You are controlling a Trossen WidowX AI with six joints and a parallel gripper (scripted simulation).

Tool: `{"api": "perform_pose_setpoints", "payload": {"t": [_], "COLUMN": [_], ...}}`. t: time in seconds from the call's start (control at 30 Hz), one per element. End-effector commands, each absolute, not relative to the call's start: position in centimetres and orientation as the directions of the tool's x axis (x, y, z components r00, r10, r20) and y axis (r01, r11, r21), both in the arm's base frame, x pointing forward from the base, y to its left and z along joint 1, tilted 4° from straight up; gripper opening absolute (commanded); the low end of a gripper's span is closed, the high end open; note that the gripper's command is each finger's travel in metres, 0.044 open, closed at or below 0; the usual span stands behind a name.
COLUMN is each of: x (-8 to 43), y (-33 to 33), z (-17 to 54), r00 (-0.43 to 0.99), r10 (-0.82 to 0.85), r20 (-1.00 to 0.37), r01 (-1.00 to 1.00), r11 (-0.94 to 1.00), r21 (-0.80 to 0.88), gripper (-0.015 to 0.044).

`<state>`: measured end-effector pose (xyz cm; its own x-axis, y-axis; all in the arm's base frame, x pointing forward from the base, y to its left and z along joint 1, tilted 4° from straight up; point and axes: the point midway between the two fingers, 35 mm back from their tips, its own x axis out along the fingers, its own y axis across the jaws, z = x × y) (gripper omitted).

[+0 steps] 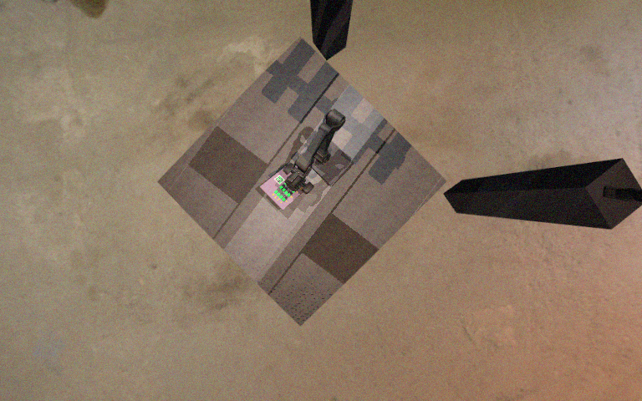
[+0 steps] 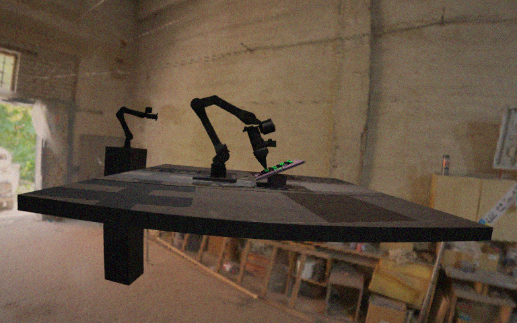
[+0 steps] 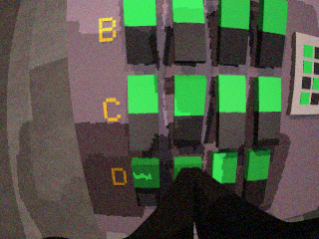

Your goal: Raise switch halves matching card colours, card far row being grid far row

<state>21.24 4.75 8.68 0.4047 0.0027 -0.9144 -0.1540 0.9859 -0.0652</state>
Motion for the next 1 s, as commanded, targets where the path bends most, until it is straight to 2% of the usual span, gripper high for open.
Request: {"api": "perform_pose_setpoints", "payload": {"t": [0.0,0.97], "x": [21.23,21.40], "y": [4.80,4.80], "z": [8.58,8.23], "r00": [0.404,0.404], "r10": [0.006,0.006], "r20": [-0.915,-0.915], "r01": [-0.160,-0.160], "r11": [0.985,0.985], "r21": [-0.064,-0.064], "gripper": [0.0000,0.0000]}}
